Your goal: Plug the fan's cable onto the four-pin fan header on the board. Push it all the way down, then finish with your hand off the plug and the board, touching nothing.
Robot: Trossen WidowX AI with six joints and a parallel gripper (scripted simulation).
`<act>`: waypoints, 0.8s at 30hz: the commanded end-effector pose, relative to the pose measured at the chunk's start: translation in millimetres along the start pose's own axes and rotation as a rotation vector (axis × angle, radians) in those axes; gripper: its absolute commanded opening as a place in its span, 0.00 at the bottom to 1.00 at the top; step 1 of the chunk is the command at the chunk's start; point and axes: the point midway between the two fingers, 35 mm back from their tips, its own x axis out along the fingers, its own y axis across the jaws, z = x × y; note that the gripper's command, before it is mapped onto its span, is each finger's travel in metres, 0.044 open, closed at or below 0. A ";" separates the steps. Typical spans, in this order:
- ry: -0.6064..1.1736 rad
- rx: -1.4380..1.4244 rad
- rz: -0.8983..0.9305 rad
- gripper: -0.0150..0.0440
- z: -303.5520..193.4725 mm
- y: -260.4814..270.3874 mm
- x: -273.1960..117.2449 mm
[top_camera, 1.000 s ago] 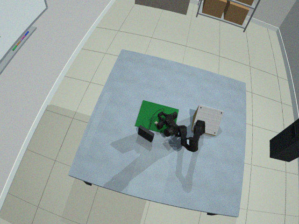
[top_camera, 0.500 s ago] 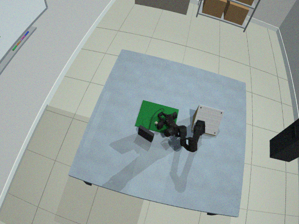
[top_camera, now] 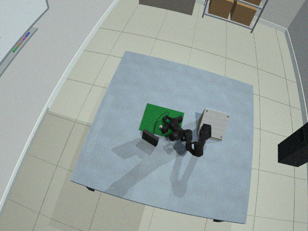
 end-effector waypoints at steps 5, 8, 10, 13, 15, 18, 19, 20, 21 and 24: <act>0.002 -0.003 -0.001 0.25 -0.3 -0.3 -0.1; 0.002 -0.003 -0.001 0.25 -0.3 -0.3 -0.1; 0.002 -0.003 -0.001 0.25 -0.3 -0.3 -0.1; 0.002 -0.003 -0.001 0.25 -0.3 -0.3 -0.1; 0.002 -0.003 -0.001 0.25 -0.3 -0.3 -0.1; 0.002 -0.003 -0.001 0.25 -0.3 -0.3 -0.1; 0.002 -0.003 -0.001 0.25 -0.3 -0.3 -0.1; 0.000 0.000 0.000 0.30 0.0 0.0 0.0; 0.000 0.000 0.000 0.34 0.0 0.0 0.0; 0.000 0.000 0.000 0.48 0.0 0.0 0.0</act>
